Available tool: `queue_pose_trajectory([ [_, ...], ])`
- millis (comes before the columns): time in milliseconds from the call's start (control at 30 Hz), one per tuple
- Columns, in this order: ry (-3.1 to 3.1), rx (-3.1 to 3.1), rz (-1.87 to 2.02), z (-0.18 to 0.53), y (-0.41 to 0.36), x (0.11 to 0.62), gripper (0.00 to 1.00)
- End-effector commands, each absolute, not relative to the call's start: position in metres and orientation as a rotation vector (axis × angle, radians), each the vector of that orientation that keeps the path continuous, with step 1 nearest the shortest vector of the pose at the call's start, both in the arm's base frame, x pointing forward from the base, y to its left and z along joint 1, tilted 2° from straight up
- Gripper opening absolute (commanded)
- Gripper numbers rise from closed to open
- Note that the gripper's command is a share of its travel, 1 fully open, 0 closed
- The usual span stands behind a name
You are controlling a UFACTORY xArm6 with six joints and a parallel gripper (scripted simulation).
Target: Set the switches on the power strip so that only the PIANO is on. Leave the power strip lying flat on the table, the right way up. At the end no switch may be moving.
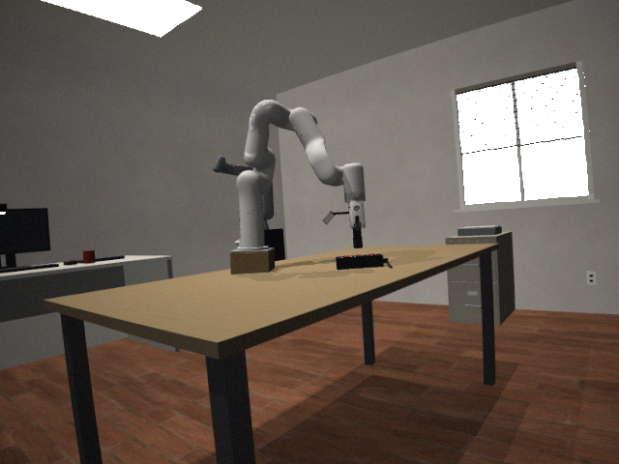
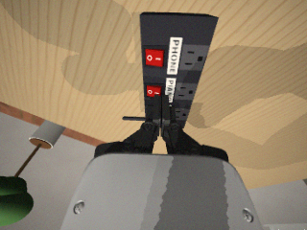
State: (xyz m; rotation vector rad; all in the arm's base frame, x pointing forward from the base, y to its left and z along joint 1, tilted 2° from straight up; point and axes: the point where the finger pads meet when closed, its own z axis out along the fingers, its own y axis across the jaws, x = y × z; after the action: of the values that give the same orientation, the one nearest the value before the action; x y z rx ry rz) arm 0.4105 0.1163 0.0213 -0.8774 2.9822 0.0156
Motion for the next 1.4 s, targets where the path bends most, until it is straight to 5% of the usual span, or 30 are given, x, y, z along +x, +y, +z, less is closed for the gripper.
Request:
queue_pose_trajectory([
  [0,2.978,-0.876,0.016,0.019,0.117,0.412,0.0],
  [1367,2.978,-0.876,0.016,0.001,0.117,0.413,0.0],
])
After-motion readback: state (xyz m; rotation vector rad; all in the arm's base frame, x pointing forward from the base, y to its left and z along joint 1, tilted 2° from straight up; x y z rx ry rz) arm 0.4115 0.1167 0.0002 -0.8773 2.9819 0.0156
